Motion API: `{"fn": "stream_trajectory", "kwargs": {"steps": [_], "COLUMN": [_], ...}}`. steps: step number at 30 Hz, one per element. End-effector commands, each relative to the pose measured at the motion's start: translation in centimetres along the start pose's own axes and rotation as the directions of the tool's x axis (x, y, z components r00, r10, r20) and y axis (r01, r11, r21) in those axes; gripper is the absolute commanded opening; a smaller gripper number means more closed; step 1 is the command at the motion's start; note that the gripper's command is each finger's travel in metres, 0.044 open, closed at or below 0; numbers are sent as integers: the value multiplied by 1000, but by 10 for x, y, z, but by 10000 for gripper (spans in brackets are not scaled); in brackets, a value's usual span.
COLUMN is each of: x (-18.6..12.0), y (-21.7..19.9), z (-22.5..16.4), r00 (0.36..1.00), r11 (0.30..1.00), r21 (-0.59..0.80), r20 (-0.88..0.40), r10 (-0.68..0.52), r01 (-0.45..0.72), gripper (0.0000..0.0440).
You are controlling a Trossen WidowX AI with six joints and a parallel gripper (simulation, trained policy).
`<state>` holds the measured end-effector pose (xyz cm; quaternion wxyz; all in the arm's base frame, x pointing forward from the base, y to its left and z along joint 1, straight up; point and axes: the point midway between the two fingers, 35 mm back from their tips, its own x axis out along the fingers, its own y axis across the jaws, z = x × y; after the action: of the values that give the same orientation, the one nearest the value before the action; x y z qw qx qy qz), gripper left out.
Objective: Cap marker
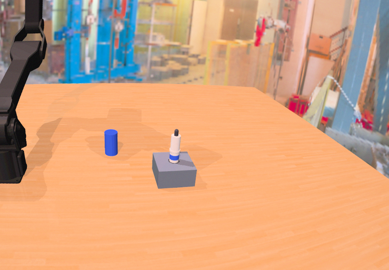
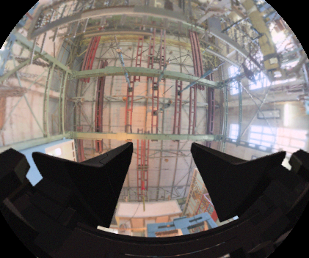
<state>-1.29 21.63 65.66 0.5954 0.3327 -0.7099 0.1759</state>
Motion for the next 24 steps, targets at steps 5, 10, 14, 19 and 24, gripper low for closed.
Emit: {"fn": "stream_trajectory", "kwargs": {"steps": [5, 10, 14, 19, 24], "x": [7, 11, 13, 15, 17], "y": [-14, -23, -30, -40, -50], "z": [16, 26, 33, 43, 52], "r00": [996, 989, 981, 968, 952], "r11": [996, 988, 980, 966, 949], "r21": [21, 38, 53, 72, 92], "r20": [9, 14, 17, 18, 17], "r10": [-91, -148, -193, -249, -305], "r01": [91, 147, 192, 247, 302], "gripper": [320, 320, 320, 319, 319]}}
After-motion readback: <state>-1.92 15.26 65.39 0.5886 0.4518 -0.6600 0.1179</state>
